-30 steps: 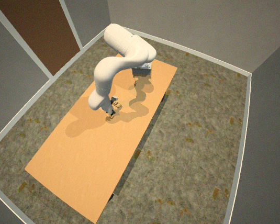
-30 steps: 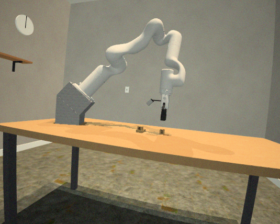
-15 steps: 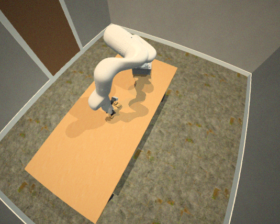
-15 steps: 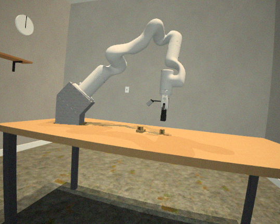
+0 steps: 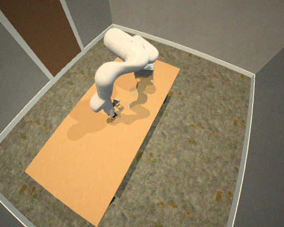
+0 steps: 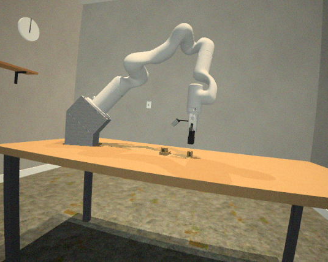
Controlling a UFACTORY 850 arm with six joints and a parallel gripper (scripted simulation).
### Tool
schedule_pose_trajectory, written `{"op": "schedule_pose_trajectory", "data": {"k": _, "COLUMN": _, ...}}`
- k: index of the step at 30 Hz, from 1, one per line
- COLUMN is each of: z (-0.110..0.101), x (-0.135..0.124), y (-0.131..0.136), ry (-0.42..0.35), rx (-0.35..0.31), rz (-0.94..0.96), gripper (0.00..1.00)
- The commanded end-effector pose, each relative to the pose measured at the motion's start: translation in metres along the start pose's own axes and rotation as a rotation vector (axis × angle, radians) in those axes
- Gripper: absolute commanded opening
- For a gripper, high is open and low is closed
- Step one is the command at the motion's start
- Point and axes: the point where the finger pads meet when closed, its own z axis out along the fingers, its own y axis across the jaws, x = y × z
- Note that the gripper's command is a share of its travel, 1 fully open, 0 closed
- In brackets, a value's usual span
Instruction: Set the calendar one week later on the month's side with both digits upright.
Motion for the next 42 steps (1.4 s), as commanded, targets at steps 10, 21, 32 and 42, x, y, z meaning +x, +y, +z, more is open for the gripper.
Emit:
{"op": "schedule_pose_trajectory", "data": {"k": 10, "z": 0.019, "x": -0.001, "y": 0.000, "ry": -0.003, "rx": 0.000, "rz": 0.000, "gripper": 0.49}}
{"op": "schedule_pose_trajectory", "data": {"k": 21, "z": 0.032, "x": -0.001, "y": 0.000, "ry": -0.003, "rx": 0.000, "rz": 0.000, "gripper": 0.49}}
{"op": "schedule_pose_trajectory", "data": {"k": 32, "z": 0.034, "x": -0.001, "y": 0.000, "ry": -0.003, "rx": 0.000, "rz": 0.000, "gripper": 0.49}}
{"op": "schedule_pose_trajectory", "data": {"k": 42, "z": 0.034, "x": -0.001, "y": 0.000, "ry": -0.003, "rx": 0.000, "rz": 0.000, "gripper": 0.49}}
